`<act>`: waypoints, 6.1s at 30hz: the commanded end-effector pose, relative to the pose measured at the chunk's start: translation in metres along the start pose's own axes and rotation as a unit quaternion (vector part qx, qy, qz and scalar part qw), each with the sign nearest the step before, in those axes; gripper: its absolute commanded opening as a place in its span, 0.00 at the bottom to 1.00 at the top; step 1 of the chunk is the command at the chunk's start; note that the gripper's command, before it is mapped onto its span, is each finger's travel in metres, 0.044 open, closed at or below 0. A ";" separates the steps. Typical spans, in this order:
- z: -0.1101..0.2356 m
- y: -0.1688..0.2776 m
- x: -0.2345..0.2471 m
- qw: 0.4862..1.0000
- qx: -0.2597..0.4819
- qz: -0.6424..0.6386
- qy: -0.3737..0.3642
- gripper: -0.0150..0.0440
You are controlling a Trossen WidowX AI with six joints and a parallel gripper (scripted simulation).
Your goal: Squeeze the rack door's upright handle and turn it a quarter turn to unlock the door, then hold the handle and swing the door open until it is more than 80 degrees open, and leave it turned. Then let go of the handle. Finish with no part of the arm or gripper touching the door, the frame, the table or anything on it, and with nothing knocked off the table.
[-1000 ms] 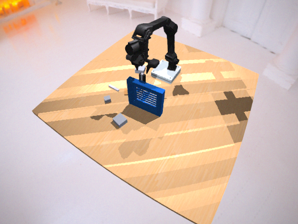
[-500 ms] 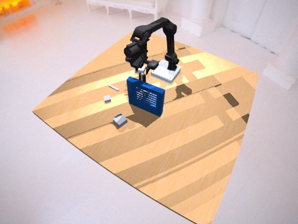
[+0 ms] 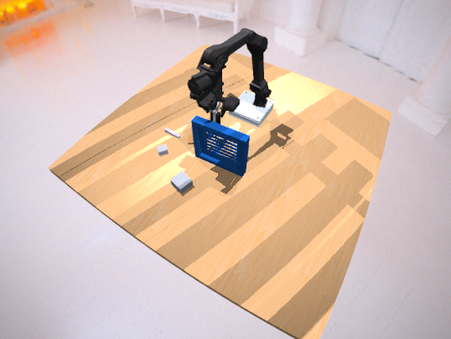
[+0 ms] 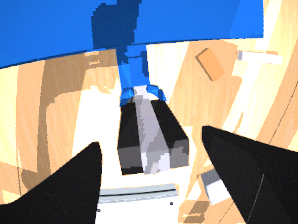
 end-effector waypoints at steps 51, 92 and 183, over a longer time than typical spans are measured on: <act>-0.033 0.002 0.001 0.977 0.010 -0.212 0.008 0.30; -0.033 0.002 0.001 0.569 0.002 -0.822 0.013 0.34; -0.033 0.002 0.001 0.647 0.012 0.763 -0.005 0.76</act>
Point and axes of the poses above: the point midway between the two fingers, 35 mm back from their tips, its own z axis back along the fingers, its own x axis across the jaws, y = z × x, the point moved 10 cm from there along z, back along the fingers, and after that the axes turned 6 degrees about -z, right-handed, at the moved point
